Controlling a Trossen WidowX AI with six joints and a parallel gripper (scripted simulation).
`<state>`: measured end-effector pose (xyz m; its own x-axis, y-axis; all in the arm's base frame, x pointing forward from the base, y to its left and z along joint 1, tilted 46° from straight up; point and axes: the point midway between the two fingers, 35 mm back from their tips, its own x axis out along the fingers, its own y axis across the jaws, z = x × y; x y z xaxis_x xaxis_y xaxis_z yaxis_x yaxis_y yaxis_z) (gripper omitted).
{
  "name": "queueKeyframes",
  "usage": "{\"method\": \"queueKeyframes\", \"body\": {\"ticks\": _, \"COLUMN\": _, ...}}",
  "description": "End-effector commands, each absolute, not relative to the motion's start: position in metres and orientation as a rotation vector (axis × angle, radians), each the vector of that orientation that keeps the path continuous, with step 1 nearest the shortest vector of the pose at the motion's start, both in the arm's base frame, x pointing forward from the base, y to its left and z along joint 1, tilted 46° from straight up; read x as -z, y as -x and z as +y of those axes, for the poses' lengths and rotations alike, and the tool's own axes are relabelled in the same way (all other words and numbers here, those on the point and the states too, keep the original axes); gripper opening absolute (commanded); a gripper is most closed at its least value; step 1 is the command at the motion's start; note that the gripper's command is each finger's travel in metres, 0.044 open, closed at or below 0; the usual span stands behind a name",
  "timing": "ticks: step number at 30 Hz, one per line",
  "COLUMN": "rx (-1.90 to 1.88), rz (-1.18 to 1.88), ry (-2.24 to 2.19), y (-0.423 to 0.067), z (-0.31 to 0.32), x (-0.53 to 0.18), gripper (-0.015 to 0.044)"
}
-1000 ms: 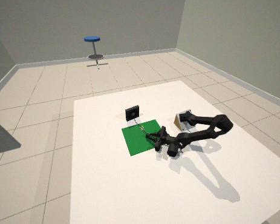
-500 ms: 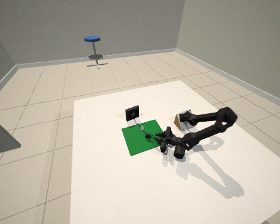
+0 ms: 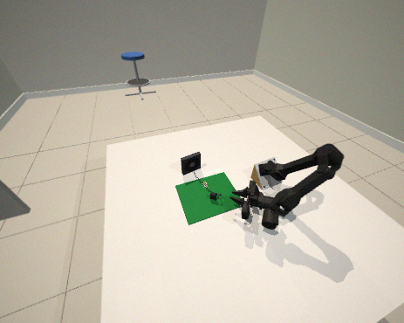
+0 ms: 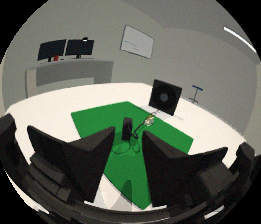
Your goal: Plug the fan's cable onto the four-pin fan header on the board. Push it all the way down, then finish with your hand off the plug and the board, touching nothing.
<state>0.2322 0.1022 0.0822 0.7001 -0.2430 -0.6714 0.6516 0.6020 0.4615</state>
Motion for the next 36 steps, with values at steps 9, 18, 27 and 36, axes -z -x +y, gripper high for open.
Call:
{"method": "queueKeyframes", "body": {"ticks": 9, "rx": 0.582, "rz": 0.715, "ry": -0.682, "y": -0.226, "z": 0.095, "x": -0.083, "gripper": 0.0324}}
{"method": "queueKeyframes", "body": {"ticks": 18, "rx": 0.603, "rz": 0.924, "ry": -0.575, "y": -0.227, "z": 0.088, "x": -0.070, "gripper": 0.0440}}
{"method": "queueKeyframes", "body": {"ticks": 27, "rx": 0.591, "rz": 1.137, "ry": -0.508, "y": -0.225, "z": 0.082, "x": -0.061, "gripper": 0.0440}}
{"method": "queueKeyframes", "body": {"ticks": 36, "rx": 0.544, "rz": 1.344, "ry": -0.486, "y": -0.223, "z": 0.078, "x": -0.055, "gripper": 0.0440}}
